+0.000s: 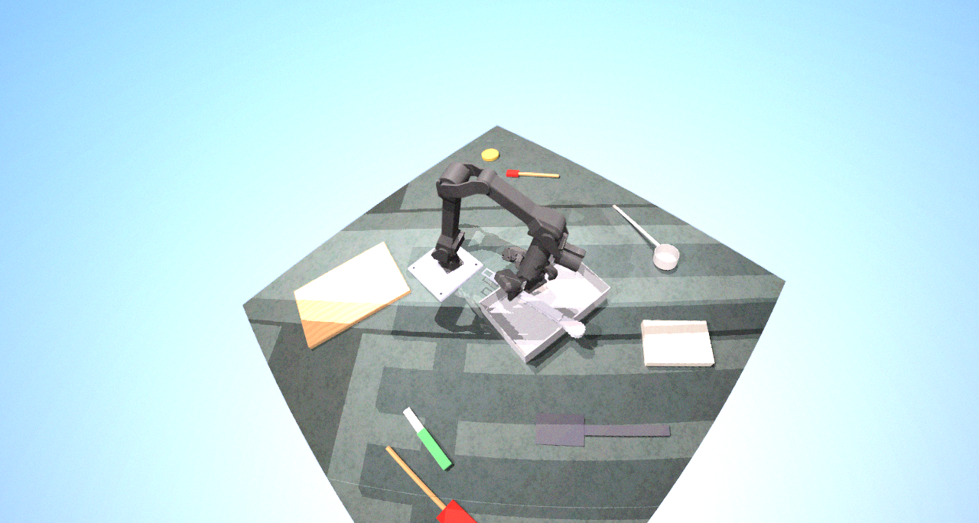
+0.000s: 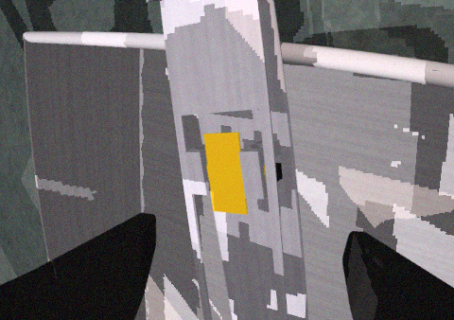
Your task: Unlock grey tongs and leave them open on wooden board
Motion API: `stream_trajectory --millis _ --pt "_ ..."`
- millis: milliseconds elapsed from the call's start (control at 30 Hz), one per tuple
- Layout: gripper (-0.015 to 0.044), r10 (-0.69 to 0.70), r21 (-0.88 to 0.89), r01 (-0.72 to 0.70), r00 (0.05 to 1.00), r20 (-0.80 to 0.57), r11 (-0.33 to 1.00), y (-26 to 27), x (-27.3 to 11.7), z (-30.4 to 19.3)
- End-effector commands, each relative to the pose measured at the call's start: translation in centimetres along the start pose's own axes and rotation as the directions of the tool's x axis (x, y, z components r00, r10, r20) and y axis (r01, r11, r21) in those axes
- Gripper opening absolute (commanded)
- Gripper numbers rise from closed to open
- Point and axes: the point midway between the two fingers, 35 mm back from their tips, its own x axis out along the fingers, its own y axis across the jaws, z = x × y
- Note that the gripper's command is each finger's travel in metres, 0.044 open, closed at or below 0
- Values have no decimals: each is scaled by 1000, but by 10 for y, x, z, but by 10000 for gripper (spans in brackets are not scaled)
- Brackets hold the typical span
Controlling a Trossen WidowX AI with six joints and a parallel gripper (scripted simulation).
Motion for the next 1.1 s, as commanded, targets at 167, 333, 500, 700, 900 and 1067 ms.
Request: stream_trajectory --millis 167,333,500,700,900,1067 --pt "260 1 0 -1 1000 -4 1000 2 14 1" --pt "234 2 -1 -2 1000 1 1000 1 17 2" --pt "122 2 -1 -2 1000 1 1000 1 17 2" --pt "82 2 -1 -2 1000 1 1000 1 17 2" --pt "42 2 -1 -2 1000 1 1000 1 17 2" --pt "-89 2 -1 -2 1000 1 1000 1 17 2"
